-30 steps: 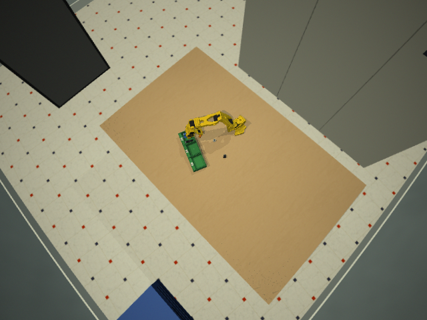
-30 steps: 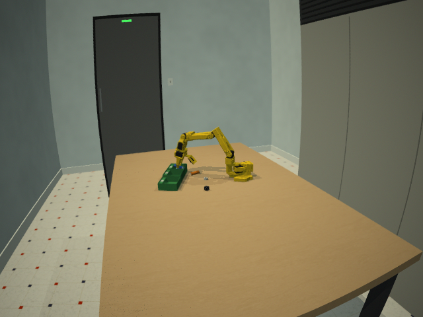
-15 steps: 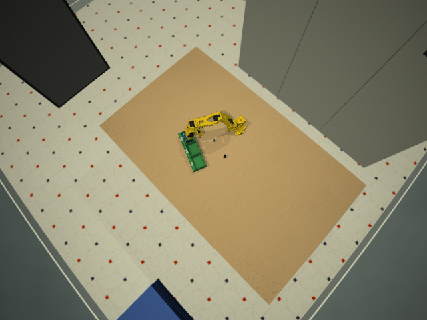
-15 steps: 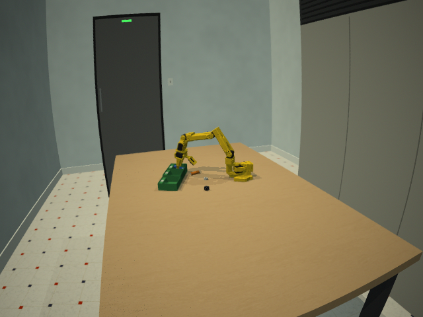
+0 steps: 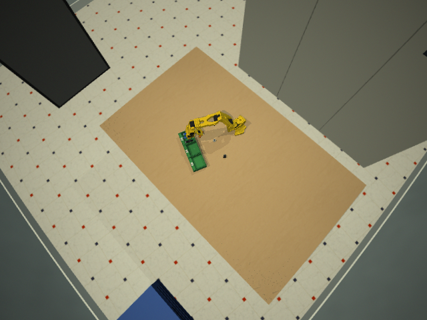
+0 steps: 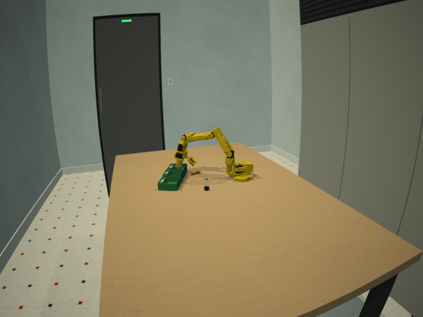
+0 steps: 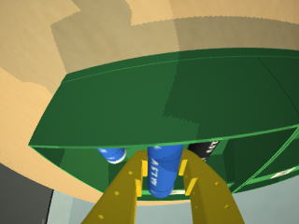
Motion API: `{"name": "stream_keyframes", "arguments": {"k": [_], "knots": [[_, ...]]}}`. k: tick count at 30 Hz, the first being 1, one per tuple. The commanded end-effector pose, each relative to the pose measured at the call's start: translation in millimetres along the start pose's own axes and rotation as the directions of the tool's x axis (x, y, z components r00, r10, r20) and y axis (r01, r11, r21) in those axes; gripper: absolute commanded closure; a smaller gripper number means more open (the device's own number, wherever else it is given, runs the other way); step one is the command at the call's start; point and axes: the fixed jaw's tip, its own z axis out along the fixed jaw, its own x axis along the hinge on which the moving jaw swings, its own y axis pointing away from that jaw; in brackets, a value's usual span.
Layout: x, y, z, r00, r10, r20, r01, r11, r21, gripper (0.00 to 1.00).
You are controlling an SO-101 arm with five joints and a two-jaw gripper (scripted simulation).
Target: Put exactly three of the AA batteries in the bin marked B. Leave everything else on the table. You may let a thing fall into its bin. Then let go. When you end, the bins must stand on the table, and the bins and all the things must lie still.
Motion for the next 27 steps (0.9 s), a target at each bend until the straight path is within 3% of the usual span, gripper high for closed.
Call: {"name": "stream_keyframes", "arguments": {"k": [1, 12, 27], "knots": [[9.7, 2.1, -10.0, 0.998, -0.001, -0.064, 0.001, 1.000, -0.001, 1.00], [9.7, 2.1, -9.9, 0.998, -0.001, -0.064, 0.001, 1.000, -0.001, 0.99], [9.7, 2.1, -9.9, 0.998, -0.001, -0.064, 0.001, 1.000, -0.001, 0.87]]}}
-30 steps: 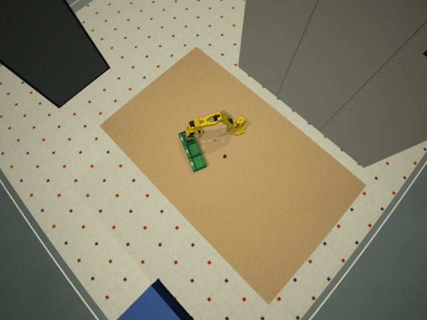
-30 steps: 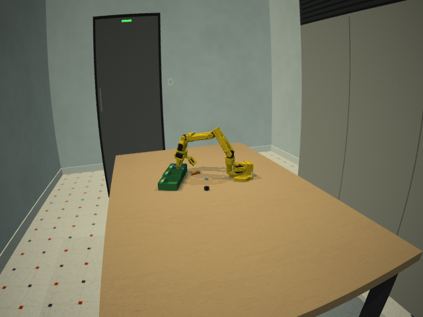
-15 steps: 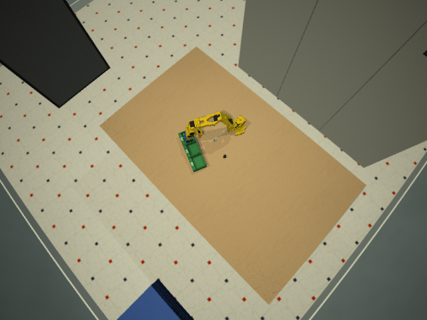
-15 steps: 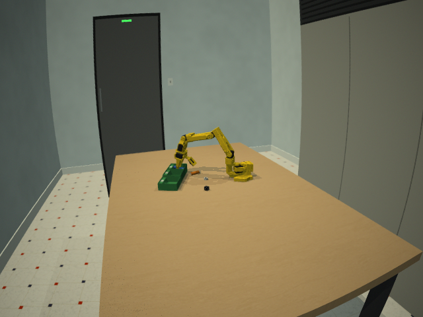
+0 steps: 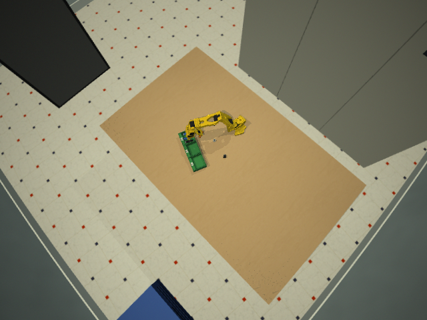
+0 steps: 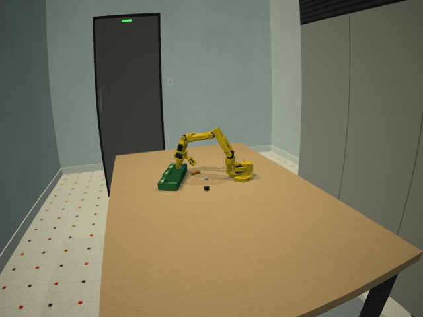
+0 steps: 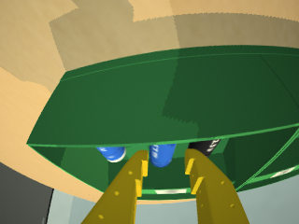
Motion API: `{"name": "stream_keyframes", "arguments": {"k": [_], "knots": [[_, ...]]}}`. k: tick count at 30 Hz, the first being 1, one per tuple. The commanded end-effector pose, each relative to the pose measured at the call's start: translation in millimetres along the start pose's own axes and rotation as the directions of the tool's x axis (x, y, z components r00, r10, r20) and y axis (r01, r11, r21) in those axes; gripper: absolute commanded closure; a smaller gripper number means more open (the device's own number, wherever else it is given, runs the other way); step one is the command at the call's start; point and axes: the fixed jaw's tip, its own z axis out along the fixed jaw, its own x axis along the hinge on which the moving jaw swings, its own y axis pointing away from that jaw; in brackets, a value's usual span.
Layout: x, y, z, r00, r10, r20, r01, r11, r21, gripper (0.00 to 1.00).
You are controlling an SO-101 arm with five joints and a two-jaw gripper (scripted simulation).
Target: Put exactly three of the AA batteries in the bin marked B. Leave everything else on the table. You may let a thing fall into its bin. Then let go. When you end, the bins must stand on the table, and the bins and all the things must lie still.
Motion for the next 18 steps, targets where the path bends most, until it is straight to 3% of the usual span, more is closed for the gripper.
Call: {"name": "stream_keyframes", "arguments": {"k": [1, 18], "knots": [[8.6, 2.1, -10.1, 0.998, -0.001, -0.056, 0.001, 1.000, -0.001, 0.87], [9.0, 2.1, -12.9, 0.998, -0.001, -0.056, 0.001, 1.000, -0.001, 0.84]]}}
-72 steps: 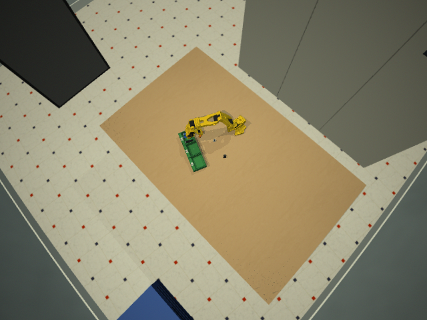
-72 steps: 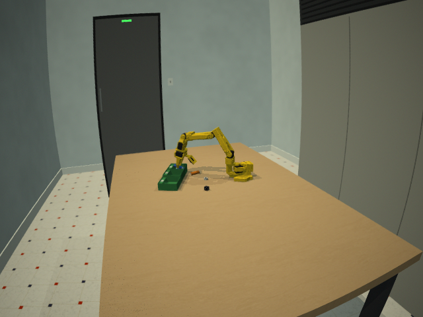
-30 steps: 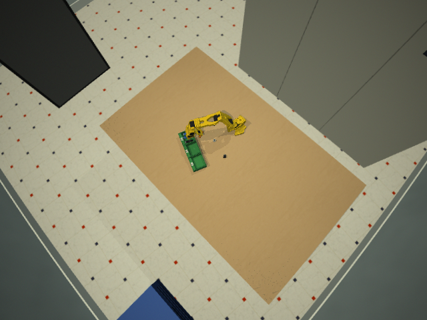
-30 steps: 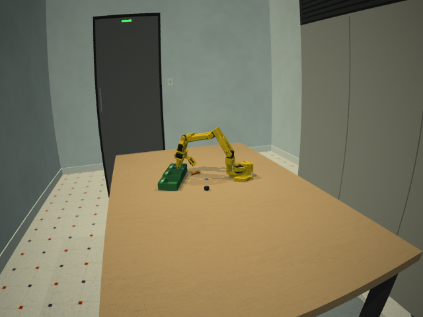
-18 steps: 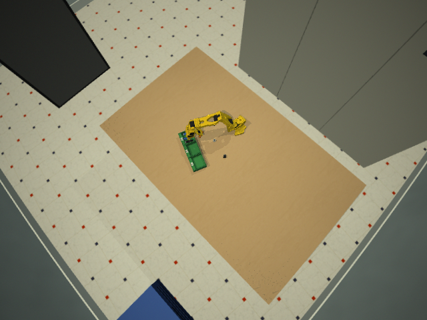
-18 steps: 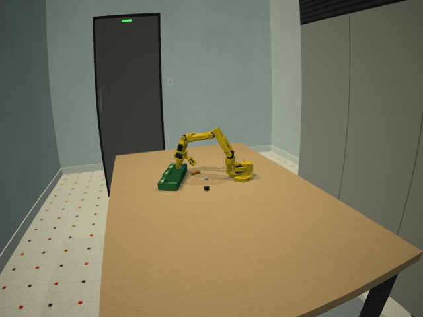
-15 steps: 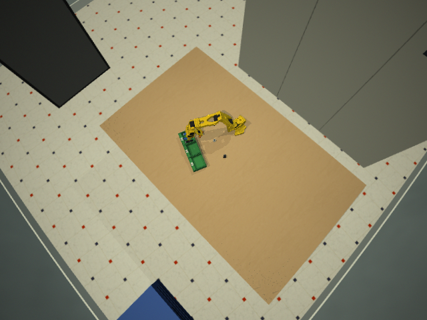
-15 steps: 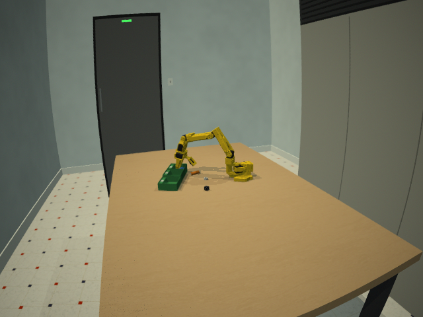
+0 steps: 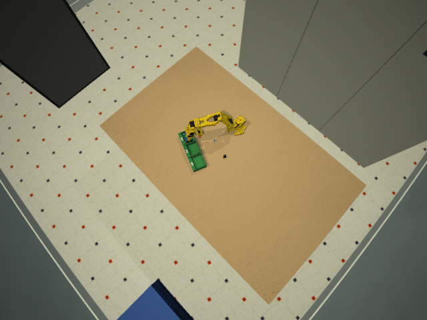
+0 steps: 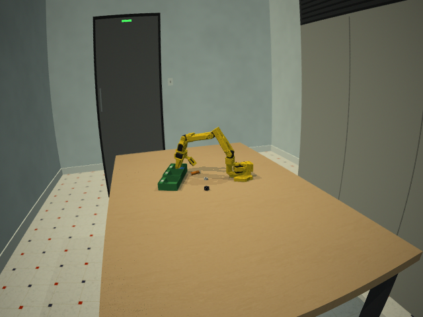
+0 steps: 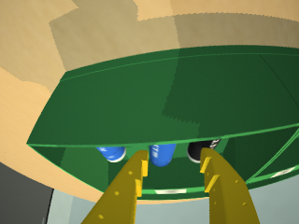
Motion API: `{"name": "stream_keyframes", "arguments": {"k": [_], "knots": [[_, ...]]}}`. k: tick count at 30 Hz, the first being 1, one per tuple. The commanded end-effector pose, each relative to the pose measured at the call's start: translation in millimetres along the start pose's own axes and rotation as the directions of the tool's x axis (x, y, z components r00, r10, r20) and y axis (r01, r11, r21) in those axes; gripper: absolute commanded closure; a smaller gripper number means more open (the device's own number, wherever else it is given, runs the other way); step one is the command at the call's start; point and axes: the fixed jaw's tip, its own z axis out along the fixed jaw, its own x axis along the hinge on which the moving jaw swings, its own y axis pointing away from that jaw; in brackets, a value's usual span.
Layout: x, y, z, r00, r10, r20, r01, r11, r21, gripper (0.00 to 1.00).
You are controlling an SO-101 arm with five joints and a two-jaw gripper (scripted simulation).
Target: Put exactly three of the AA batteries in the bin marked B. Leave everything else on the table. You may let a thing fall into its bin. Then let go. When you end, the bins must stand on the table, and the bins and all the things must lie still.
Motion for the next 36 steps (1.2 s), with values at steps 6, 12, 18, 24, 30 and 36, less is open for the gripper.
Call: {"name": "stream_keyframes", "arguments": {"k": [6, 12, 18, 24, 30, 36], "knots": [[10.1, 2.1, -25.7, 0.998, -0.001, -0.056, 0.001, 1.000, -0.001, 0.84], [10.5, 2.1, -37.9, 0.998, -0.001, -0.056, 0.001, 1.000, -0.001, 0.84], [9.8, 2.1, -53.8, 0.998, -0.001, -0.056, 0.001, 1.000, -0.001, 0.84], [9.2, 2.1, -59.8, 0.998, -0.001, -0.056, 0.001, 1.000, -0.001, 0.84], [9.2, 2.1, -59.9, 0.998, -0.001, -0.056, 0.001, 1.000, -0.001, 0.84], [9.2, 2.1, -59.9, 0.998, -0.001, -0.056, 0.001, 1.000, -0.001, 0.84]]}}
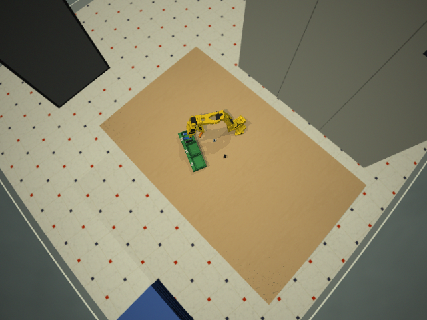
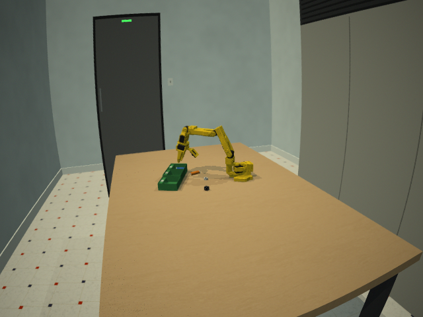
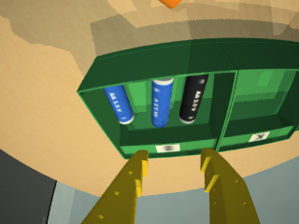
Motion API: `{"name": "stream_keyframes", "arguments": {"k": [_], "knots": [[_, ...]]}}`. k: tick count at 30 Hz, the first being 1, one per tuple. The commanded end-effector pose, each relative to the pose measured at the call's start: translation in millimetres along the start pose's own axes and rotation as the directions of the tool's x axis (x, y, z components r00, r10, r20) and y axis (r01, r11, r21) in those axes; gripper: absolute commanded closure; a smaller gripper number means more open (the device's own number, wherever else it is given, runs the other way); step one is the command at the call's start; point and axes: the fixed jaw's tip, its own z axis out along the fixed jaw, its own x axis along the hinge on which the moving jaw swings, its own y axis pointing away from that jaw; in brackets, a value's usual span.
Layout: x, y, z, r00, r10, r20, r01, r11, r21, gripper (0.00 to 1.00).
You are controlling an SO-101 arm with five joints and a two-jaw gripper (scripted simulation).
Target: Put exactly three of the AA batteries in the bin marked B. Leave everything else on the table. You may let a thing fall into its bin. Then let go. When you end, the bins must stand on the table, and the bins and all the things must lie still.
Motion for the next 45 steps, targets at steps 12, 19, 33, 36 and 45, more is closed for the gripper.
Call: {"name": "stream_keyframes", "arguments": {"k": [12, 19, 33, 36, 45], "knots": [[10.7, 2.0, -17.0, 0.997, -0.001, -0.079, 0.001, 1.000, -0.001, 0.84], [10.4, 1.5, -17.4, 0.997, 0.008, -0.078, -0.008, 1.000, 0.000, 0.84], [7.4, -3.0, -20.5, 0.993, 0.085, -0.076, -0.085, 0.996, 0.011, 0.84], [6.0, -5.1, -22.0, 0.990, 0.121, -0.075, -0.120, 0.993, 0.016, 0.84], [1.4, -11.4, -26.4, 0.971, 0.230, -0.069, -0.229, 0.973, 0.031, 0.84]]}}
